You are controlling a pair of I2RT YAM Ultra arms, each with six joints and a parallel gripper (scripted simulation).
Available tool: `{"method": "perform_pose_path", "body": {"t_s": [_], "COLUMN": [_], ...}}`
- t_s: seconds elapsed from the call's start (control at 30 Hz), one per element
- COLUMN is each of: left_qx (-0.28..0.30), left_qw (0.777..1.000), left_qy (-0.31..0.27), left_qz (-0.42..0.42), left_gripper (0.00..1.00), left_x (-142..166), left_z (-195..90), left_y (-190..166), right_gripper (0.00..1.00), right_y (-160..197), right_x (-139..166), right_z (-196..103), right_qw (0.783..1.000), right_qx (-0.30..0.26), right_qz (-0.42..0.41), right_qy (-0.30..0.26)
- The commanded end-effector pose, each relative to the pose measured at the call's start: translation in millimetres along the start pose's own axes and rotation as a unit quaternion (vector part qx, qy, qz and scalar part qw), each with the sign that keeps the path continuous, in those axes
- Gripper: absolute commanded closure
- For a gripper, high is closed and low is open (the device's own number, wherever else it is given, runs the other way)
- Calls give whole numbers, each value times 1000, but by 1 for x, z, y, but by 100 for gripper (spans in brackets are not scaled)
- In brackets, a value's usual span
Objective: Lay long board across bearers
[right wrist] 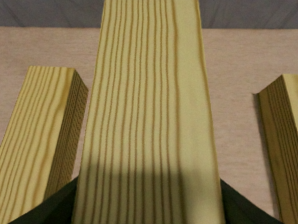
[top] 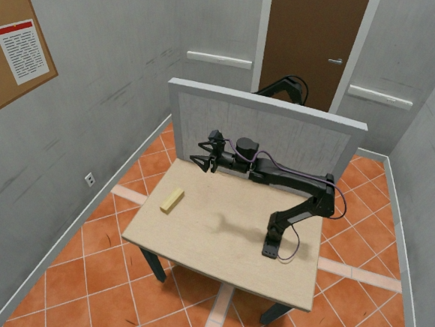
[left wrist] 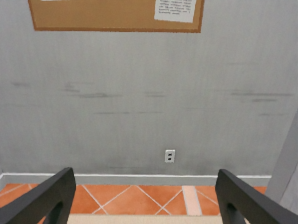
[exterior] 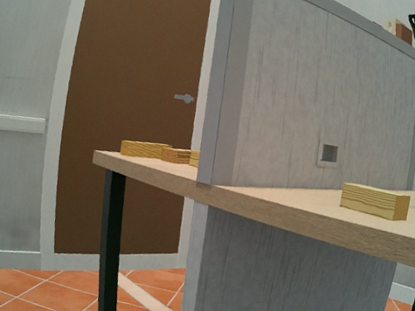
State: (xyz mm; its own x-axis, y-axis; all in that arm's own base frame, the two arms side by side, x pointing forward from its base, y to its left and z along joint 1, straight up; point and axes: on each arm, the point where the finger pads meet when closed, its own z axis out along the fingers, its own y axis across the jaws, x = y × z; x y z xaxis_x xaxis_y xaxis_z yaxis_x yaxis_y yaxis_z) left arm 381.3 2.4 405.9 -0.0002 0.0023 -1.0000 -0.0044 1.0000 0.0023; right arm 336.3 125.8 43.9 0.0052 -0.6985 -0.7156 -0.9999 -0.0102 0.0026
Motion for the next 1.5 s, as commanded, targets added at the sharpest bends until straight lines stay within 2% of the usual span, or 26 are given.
{"method": "perform_pose_path", "body": {"t_s": [0.0,0.13,0.23,0.37,0.43,0.53,0.63,0.7,0.77,0.8,0.83,0.87,0.9,0.93,1.0,1.03,1.07,1.1,1.13,1.27,1.33,1.37,1.4,1.47], "left_qx": [-1,-1,-1,-1,-1,-1,-1,-1,-1,-1,-1,-1,-1,-1,-1,-1,-1,-1,-1,-1,-1,-1,-1,-1], "left_qw": [999,999,999,999,999,999,999,999,999,999,999,999,999,999,999,999,999,999,999,999,999,999,999,999], "left_qy": [-46,-46,-46,-46,-46,-46,-46,-46,-46,-46,-46,-46,-46,-46,-46,-46,-46,-46,-46,-46,-46,-46,-46,-46], "left_qz": [-1,-1,-1,-1,-1,-1,-1,-1,-1,-1,-1,-1,-1,-1,-1,-1,-1,-1,-1,-1,-1,-1,-1,-1], "left_gripper": [23,23,23,23,23,23,23,23,23,23,23,23,23,23,23,23,23,23,23,23,23,23,23,23], "left_x": [-39,-39,-39,-39,-39,-39,-39,-39,-39,-39,-39,-39,-39,-39,-39,-39,-39,-39,-39,-39,-39,-39,-39,-39], "left_z": [-7,-7,-7,-7,-7,-7,-7,-7,-7,-7,-7,-7,-7,-7,-7,-7,-7,-7,-7,-7,-7,-7,-7,-7], "left_y": [-1,-1,-1,-1,-1,-1,-1,-1,-1,-1,-1,-1,-1,-1,-1,-1,-1,-1,-1,-1,-1,-1,-1,-1], "right_gripper": [100,100,100,100,100,100,100,100,100,100,100,100,100,100,100,100,100,100,100,100,100,100,100,100], "right_y": [-9,-13,-14,-24,-24,-30,-37,-35,-38,-42,-43,-19,-30,-63,-63,-66,-64,-53,-53,-58,-59,-62,-50,-48], "right_x": [-31,-38,-30,-35,-35,-41,-59,-61,-79,-93,-96,-29,-23,-81,-81,-82,-89,-77,-75,-71,-67,-76,-63,-62], "right_z": [-12,-16,-17,-27,-27,-40,-58,-61,-72,-85,-93,-48,-35,-68,-68,-67,-73,-58,-56,-51,-50,-56,-43,-40], "right_qw": [999,999,998,984,984,956,927,914,902,886,876,852,842,853,853,834,840,844,837,786,769,772,770,753], "right_qx": [14,22,31,85,85,147,218,238,274,311,322,291,318,376,376,408,412,393,402,465,472,481,479,495], "right_qz": [-34,-26,33,122,122,206,260,281,293,312,331,380,388,347,347,364,346,353,359,407,430,416,421,434], "right_qy": [-30,-21,33,102,102,148,162,170,157,143,140,210,197,101,101,79,74,97,91,31,15,3,15,-7]}}
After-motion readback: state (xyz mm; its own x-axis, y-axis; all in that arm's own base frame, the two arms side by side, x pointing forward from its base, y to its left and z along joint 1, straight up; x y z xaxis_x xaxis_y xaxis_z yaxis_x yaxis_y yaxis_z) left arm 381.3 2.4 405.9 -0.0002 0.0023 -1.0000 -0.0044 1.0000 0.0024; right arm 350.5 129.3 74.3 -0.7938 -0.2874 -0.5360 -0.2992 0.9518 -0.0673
